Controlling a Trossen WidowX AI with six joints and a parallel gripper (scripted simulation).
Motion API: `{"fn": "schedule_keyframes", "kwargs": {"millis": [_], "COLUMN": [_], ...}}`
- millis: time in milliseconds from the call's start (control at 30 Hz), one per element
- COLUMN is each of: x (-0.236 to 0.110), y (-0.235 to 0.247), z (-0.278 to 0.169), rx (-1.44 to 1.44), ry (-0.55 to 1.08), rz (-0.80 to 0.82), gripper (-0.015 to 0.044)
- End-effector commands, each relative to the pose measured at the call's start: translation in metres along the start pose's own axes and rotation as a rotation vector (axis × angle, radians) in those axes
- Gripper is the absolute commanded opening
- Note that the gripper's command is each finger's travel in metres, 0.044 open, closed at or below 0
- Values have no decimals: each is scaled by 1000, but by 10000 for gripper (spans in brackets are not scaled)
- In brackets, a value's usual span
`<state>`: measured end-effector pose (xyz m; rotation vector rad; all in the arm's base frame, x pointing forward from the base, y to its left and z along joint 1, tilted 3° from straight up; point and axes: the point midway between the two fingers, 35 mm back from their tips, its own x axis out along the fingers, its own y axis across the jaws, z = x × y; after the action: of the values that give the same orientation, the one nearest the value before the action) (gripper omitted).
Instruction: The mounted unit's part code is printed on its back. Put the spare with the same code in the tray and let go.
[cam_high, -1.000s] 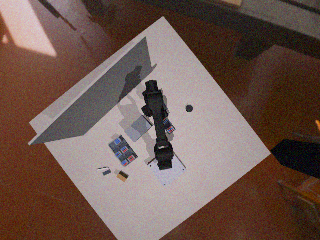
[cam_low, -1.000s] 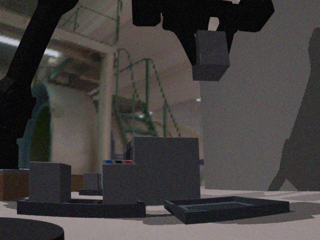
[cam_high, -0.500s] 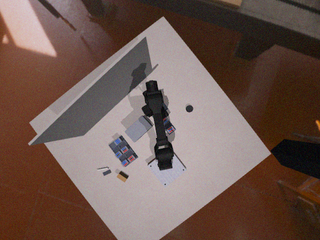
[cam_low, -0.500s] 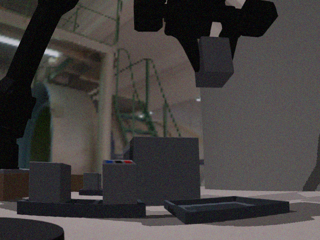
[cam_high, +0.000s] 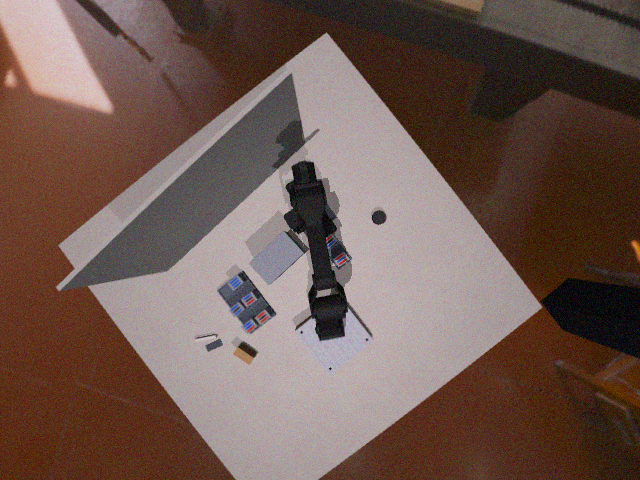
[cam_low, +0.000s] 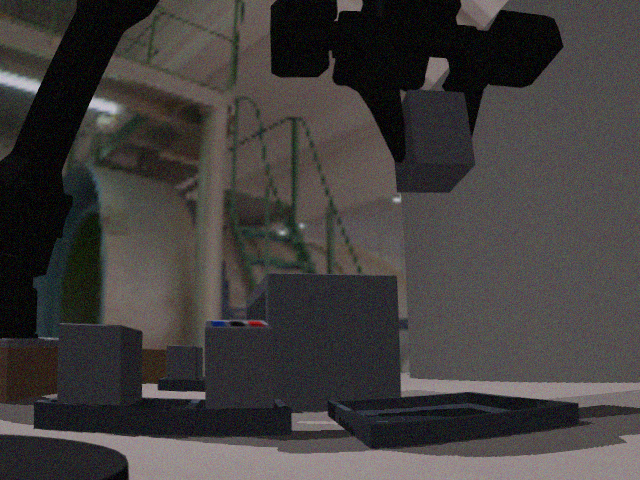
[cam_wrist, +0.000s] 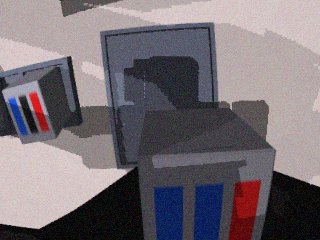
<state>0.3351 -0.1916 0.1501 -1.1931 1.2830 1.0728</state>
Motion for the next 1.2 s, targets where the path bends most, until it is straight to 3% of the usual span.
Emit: {"fn": "schedule_keyframes", "kwargs": {"millis": [0, 1167], "x": [7, 35], "y": [1, -1], "z": [0, -1], "rx": [-4, -4], "ry": [-3, -3], "rz": [12, 12], "gripper": [0, 0]}}
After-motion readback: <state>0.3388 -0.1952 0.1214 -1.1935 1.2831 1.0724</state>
